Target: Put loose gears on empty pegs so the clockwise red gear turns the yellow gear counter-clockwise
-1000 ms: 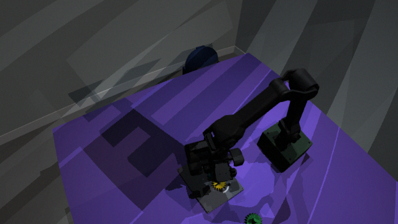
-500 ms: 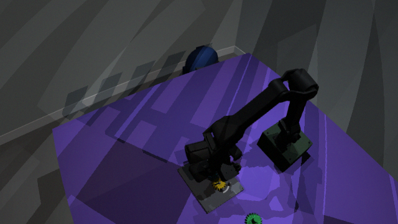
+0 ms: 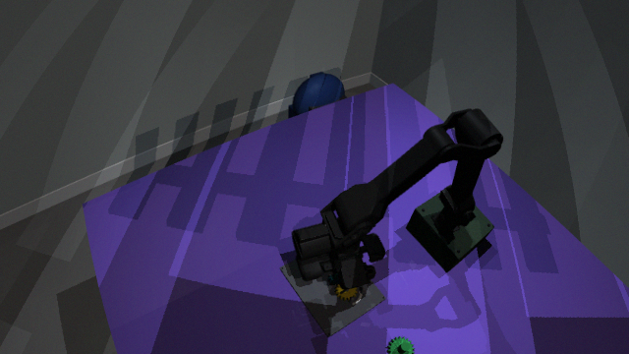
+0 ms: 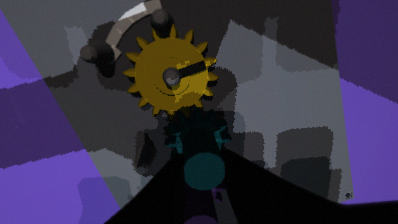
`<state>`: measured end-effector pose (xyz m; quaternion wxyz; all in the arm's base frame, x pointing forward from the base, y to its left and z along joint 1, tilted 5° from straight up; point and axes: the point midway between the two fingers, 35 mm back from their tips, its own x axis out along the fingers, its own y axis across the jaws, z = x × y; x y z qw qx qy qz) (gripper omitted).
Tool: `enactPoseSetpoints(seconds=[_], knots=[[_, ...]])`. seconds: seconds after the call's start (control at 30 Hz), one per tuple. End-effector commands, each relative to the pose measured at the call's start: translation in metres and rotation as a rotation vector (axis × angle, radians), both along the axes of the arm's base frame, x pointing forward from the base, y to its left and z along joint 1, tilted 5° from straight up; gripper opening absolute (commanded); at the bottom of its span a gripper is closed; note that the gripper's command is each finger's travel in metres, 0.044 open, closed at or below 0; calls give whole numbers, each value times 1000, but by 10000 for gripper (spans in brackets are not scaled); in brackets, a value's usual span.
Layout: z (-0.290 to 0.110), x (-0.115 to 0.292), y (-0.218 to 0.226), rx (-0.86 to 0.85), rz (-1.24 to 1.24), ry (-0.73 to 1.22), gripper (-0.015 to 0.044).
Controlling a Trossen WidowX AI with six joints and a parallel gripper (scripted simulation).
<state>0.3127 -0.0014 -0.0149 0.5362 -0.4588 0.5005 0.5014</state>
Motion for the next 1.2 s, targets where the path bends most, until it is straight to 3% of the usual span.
enactPoseSetpoints(seconds=[0.0, 0.17, 0.4, 0.6, 1.0, 1.03, 1.17], knots=[[-2, -1, 0, -1, -96, 8, 0], [-1, 0, -1, -2, -212, 17, 0], [-2, 0, 0, -2, -157, 13, 0], [0, 0, 0, -1, -82, 7, 140], [47, 0, -4, -1, 40, -3, 140], [40, -1, -3, 3, 23, 3, 166], [86, -4, -6, 3, 23, 3, 271]])
